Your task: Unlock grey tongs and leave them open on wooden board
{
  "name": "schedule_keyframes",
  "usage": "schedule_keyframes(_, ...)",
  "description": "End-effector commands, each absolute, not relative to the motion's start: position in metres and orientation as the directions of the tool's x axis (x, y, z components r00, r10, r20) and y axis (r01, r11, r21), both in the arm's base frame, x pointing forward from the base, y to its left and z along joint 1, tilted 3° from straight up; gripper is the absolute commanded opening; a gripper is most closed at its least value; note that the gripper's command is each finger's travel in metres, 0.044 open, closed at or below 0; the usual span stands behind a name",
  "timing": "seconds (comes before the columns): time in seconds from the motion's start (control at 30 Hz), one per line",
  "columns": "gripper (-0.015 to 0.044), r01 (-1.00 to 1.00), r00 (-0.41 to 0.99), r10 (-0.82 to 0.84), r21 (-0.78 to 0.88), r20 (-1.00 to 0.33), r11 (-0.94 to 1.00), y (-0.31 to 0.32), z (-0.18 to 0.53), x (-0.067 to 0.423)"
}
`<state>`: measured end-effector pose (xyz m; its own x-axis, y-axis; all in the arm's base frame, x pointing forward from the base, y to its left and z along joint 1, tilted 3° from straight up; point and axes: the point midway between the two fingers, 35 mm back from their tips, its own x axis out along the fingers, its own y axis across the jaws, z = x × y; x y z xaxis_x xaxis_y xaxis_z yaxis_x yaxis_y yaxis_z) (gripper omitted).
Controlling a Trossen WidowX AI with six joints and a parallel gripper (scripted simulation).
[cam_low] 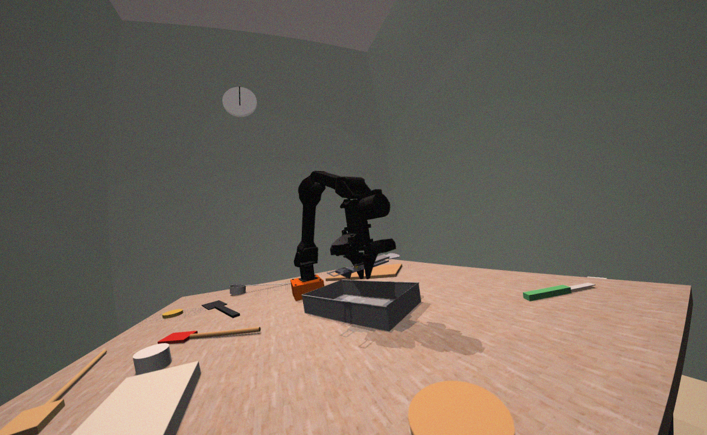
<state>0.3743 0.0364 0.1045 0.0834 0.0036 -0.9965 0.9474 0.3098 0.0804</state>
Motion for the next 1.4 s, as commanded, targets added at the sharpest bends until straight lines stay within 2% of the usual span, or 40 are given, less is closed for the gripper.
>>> schedule_keyframes(0.0,-0.0150,0.922,0.085,0.008,0.082,-0.996,0.379,0.056,0.105,0.372)
schedule_keyframes(0.73,-0.0150,0.584,0.078,0.018,0.061,-0.997,0.810,0.184,0.106,0.331)
schedule_keyframes(1.37,-0.0150,0.149,0.078,0.024,0.035,-0.997,0.988,0.281,0.107,0.260)
